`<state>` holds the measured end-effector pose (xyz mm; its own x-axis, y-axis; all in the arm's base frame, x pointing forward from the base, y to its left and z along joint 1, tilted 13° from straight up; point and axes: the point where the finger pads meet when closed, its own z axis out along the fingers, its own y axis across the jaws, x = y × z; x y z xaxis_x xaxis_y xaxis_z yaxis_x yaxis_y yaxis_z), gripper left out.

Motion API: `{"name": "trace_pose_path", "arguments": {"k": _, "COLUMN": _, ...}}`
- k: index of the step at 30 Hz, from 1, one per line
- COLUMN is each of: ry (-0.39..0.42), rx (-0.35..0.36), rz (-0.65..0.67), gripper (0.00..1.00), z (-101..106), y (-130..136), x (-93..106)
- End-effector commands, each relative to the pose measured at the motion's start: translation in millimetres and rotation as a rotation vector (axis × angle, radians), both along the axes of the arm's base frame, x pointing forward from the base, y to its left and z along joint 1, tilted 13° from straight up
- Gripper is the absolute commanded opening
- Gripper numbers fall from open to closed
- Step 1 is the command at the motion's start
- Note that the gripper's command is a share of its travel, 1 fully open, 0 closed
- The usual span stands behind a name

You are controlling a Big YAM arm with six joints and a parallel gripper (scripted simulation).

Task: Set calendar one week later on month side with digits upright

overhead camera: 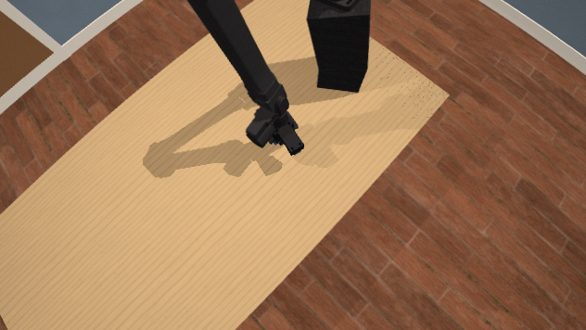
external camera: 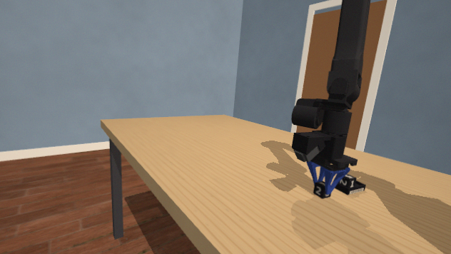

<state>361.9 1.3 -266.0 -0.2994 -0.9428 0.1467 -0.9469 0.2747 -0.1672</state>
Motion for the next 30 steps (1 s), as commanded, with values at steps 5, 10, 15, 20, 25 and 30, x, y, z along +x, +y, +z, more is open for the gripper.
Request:
{"name": "trace_pose_path", "arguments": {"k": 5, "ry": 0.003, "rx": 0.003, "rz": 0.0, "gripper": 0.26, "z": -4.0, "y": -3.2, "x": -1.2}}
{"name": "trace_pose_path", "arguments": {"k": 10, "ry": 0.003, "rx": 0.003, "rz": 0.0, "gripper": 0.26, "z": -4.0, "y": -3.2, "x": -1.2}}
{"name": "trace_pose_path", "arguments": {"k": 15, "ry": 0.003, "rx": 0.003, "rz": 0.0, "gripper": 0.26, "z": -4.0, "y": -3.2, "x": -1.2}}
{"name": "trace_pose_path", "arguments": {"k": 20, "ry": 0.003, "rx": 0.003, "rz": 0.0, "gripper": 0.26, "z": -4.0, "y": -3.2, "x": -1.2}}
{"name": "trace_pose_path", "arguments": {"k": 25, "ry": 0.003, "rx": 0.003, "rz": 0.0, "gripper": 0.3, "z": -4.0, "y": -3.2, "x": -1.2}}
{"name": "trace_pose_path", "arguments": {"k": 30, "ry": 0.003, "rx": 0.003, "rz": 0.0, "gripper": 0.34, "z": -4.0, "y": -3.2, "x": -1.2}}
